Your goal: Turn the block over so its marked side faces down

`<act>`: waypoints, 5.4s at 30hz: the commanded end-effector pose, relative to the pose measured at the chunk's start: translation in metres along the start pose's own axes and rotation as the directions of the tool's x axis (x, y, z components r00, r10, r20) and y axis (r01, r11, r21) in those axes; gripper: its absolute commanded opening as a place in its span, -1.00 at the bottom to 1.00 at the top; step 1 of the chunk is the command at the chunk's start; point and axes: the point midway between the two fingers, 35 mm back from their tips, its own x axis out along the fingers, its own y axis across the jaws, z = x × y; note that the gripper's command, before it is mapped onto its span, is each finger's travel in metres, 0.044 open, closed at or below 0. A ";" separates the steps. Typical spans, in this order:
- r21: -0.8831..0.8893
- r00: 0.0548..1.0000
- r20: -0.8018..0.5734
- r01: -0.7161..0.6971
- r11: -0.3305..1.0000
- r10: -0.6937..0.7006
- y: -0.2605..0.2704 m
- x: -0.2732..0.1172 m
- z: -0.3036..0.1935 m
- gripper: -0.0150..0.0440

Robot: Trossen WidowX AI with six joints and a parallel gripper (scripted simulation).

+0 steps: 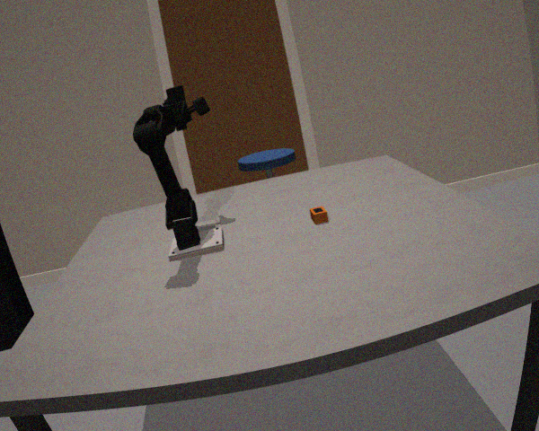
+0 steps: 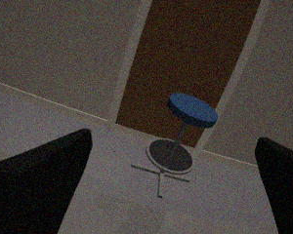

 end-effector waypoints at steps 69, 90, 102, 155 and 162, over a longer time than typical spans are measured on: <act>0.062 0.059 -0.966 0.998 0.002 0.253 -0.254 -0.355 -0.404 1.00; 0.062 0.059 -0.966 0.998 0.002 0.253 -0.250 -0.354 -0.419 0.38; 0.062 0.059 -0.966 0.998 0.002 0.253 -0.250 -0.354 -0.419 0.10; 0.061 0.060 -0.971 0.998 0.002 -0.230 -0.253 -0.356 -0.398 -0.49; 0.062 0.060 -0.955 0.998 0.002 -0.291 -0.250 -0.356 -0.397 -0.49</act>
